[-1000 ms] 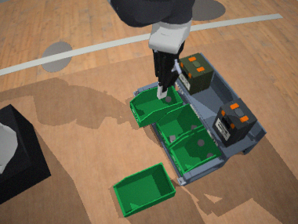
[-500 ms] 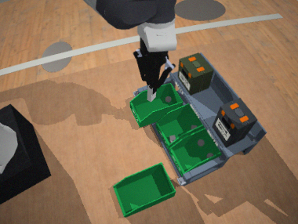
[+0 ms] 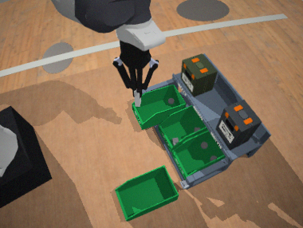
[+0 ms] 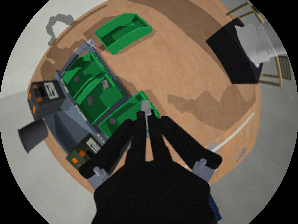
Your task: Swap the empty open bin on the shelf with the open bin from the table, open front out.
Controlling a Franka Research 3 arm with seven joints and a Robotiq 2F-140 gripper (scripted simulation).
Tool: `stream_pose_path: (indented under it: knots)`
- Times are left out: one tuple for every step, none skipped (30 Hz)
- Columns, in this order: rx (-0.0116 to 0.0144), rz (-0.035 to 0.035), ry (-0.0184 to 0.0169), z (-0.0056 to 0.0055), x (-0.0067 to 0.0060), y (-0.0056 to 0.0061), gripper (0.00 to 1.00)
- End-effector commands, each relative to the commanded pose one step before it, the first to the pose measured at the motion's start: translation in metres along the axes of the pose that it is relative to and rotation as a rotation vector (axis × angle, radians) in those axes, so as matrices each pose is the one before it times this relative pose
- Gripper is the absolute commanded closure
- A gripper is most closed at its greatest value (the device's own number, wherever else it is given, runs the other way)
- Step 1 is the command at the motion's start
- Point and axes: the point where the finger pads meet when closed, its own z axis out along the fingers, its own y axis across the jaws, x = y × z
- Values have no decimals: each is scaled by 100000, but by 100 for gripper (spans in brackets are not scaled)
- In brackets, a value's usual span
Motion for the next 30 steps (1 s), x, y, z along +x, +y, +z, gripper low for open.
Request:
stream_pose_path:
  knots:
    - [2126, -27675, -509, 104, 66, 868, 100]
    - [345, -3605, 657, 65, -43, 369, 100]
    - [356, -3624, 672, 60, -55, 353, 100]
    - [368, -3640, 687, 55, -65, 335, 100]
    - [380, -3656, 701, 50, -74, 316, 100]
    - [0, 0, 0, 0, 0, 0, 100]
    - [0, 0, 0, 0, 0, 0, 100]
    - [936, -9502, 1512, 45, -81, 295, 100]
    - [481, -3303, 652, 38, -102, 268, 100]
    - [480, -3508, 715, 33, -103, 245, 100]
    - [467, -3581, 726, 28, -103, 222, 100]
    - [459, -3641, 733, 24, -101, 198, 100]
    - [455, -3674, 738, 19, -97, 174, 100]
    - [454, -3688, 742, 16, -91, 151, 100]
    - [458, -3690, 743, 12, -84, 128, 100]
    - [466, -3688, 743, 9, -76, 107, 100]
    - [477, -3682, 741, 7, -67, 87, 100]
    - [490, -3675, 737, 5, -57, 68, 100]
    - [504, -3666, 732, 3, -46, 52, 100]
    - [516, -3654, 726, 2, -36, 37, 100]
    - [526, -3640, 719, 1, -26, 25, 100]
    - [533, -3620, 712, 0, -17, 15, 100]
    - [0, 0, 0, 0, 0, 0, 100]
    - [0, 0, 0, 0, 0, 0, 100]
    - [1302, -9245, 1648, 0, -9, 8, 100]
    - [561, -3315, 651, 0, -4, 3, 100]
    - [536, -3478, 689, 0, -1, 0, 100]
    - [524, -3484, 672, 0, 0, 0, 100]
    - [520, -3483, 659, 0, 0, 0, 100]
    - [518, -3474, 648, 0, 0, 0, 100]
